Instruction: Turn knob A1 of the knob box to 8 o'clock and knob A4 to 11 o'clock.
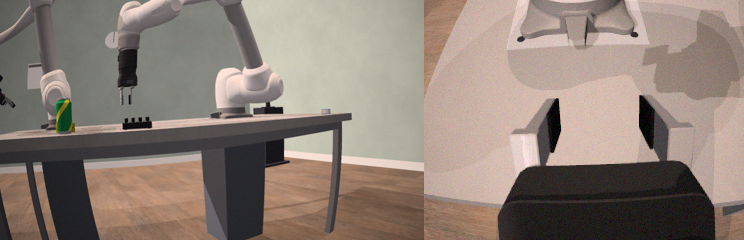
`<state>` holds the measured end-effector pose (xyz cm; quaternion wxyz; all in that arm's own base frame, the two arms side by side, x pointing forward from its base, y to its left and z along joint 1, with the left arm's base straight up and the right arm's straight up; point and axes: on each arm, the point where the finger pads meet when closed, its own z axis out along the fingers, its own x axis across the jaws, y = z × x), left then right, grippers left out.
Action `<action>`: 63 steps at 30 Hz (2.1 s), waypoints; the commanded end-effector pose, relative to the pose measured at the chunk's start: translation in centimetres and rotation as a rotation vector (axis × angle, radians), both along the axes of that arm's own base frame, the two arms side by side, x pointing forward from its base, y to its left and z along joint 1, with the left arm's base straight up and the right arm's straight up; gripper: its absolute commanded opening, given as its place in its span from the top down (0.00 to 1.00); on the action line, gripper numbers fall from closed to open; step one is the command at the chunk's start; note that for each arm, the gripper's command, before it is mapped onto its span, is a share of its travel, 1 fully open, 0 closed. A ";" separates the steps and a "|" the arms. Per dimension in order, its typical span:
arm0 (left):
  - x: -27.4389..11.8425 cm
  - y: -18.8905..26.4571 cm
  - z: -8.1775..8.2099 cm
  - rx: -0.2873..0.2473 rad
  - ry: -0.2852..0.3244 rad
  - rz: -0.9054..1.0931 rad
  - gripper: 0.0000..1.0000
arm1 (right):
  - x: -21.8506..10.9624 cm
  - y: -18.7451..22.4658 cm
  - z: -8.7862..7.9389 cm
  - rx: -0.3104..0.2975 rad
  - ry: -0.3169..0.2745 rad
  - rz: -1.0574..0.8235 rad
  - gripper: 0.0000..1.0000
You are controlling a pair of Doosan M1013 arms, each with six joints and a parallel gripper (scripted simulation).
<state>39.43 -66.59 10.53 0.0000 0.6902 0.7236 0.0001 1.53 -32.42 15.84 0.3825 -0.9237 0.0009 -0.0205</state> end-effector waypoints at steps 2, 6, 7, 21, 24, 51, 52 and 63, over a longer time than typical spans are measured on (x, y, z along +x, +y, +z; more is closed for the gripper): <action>0.0 0.0 0.1 -0.001 -0.001 0.000 0.54 | 0.0 0.0 0.0 -0.001 0.000 0.000 0.00; 0.0 0.0 0.1 -0.001 -0.001 0.000 0.54 | 0.0 0.0 0.0 -0.001 0.000 0.000 0.00; 0.0 0.0 0.1 -0.001 -0.001 0.000 0.54 | 0.0 0.0 0.0 -0.001 0.000 0.000 0.00; 0.0 0.0 0.1 -0.001 -0.001 0.000 0.54 | 0.0 0.0 0.0 -0.001 0.000 0.000 0.00; 0.0 0.0 0.1 -0.001 -0.001 0.000 0.54 | 0.0 0.0 0.0 -0.001 0.000 0.000 0.00; 0.0 0.0 -1.2 -0.001 -0.001 -0.001 0.54 | 0.0 0.0 0.0 -0.001 0.000 0.000 0.00; 0.0 0.0 -1.3 -0.001 -0.001 -0.001 0.54 | 0.0 0.0 0.0 -0.001 0.000 0.000 0.00; 0.0 0.0 -2.5 -0.001 -0.001 -0.001 0.54 | 0.0 0.0 0.0 -0.001 0.000 0.000 0.00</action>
